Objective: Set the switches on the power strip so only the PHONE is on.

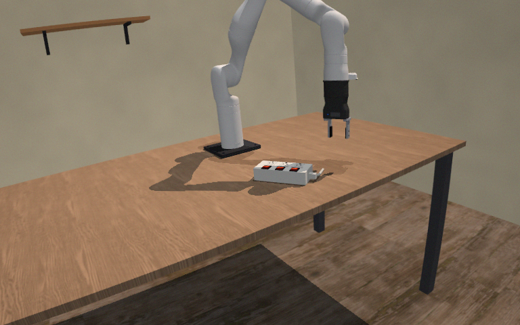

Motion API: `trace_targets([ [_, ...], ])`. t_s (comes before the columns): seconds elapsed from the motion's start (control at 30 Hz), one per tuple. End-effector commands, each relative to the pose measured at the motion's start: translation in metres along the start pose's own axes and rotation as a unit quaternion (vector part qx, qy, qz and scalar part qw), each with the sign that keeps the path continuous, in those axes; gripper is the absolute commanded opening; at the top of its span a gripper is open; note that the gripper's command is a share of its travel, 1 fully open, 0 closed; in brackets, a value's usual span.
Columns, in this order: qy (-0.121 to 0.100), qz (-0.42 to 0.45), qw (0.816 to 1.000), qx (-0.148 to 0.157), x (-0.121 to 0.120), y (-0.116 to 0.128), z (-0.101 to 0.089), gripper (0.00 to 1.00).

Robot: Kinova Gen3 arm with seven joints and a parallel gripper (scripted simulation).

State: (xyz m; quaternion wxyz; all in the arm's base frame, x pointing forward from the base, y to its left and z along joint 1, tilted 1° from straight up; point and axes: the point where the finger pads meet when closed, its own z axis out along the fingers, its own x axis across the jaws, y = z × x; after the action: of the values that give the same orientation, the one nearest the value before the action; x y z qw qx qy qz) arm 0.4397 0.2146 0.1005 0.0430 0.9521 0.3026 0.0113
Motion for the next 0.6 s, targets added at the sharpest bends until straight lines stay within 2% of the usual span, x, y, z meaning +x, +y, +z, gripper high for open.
trace_targets([
  [0.0,0.001,0.003,1.0,0.0,0.0,0.004,-0.001,1.0],
  [0.07,0.001,0.003,1.0,0.0,0.0,0.004,-0.001,1.0],
  [0.1,0.0,-0.001,1.0,0.002,-0.005,0.014,-0.001,1.0],
  [0.37,0.0,-0.001,1.0,0.002,-0.005,0.014,-0.001,1.0],
  [0.4,-0.001,-0.004,1.0,0.005,-0.009,0.024,-0.001,1.0],
  [0.57,-0.001,-0.004,1.0,0.005,-0.009,0.024,-0.001,1.0],
])
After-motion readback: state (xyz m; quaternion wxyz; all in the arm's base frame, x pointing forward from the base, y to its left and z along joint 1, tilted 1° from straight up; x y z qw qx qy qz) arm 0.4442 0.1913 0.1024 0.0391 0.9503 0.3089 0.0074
